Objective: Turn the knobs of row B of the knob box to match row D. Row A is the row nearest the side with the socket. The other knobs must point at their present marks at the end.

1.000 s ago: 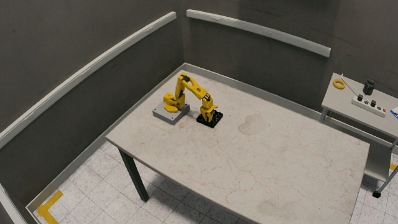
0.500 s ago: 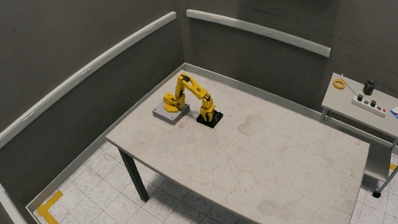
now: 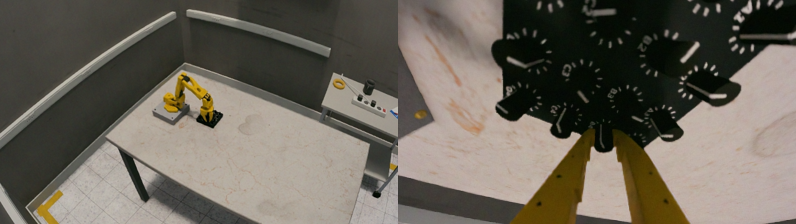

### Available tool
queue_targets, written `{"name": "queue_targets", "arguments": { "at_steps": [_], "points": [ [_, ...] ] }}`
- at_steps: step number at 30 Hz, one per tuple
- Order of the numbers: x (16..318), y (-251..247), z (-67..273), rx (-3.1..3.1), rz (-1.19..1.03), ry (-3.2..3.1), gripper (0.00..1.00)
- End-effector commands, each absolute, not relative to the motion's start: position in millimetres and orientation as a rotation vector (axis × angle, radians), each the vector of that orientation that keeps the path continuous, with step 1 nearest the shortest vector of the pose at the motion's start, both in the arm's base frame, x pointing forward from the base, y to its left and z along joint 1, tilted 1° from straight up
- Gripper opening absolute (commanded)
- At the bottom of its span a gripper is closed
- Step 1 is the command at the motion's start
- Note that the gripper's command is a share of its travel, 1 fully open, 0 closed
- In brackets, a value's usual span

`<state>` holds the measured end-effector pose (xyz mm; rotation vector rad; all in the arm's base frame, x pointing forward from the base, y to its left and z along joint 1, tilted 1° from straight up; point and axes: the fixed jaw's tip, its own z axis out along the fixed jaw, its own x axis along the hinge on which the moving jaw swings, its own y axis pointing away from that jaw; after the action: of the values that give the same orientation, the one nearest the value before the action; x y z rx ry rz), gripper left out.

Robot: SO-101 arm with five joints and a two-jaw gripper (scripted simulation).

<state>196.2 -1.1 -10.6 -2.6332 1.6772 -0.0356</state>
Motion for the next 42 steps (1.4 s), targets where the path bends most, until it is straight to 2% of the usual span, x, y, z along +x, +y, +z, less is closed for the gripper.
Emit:
{"name": "queue_targets", "arguments": {
  "at_steps": [1,11,42],
  "points": [
    [193.6,-2.4,-13.0,-2.706,-0.014,1.586,0.01],
    [194.1,-3.1,-13.0,-2.81,-0.014,1.394,0.01],
    [194.2,-3.2,-13.0,-2.834,-0.014,1.345,0.01]
  ]
}}
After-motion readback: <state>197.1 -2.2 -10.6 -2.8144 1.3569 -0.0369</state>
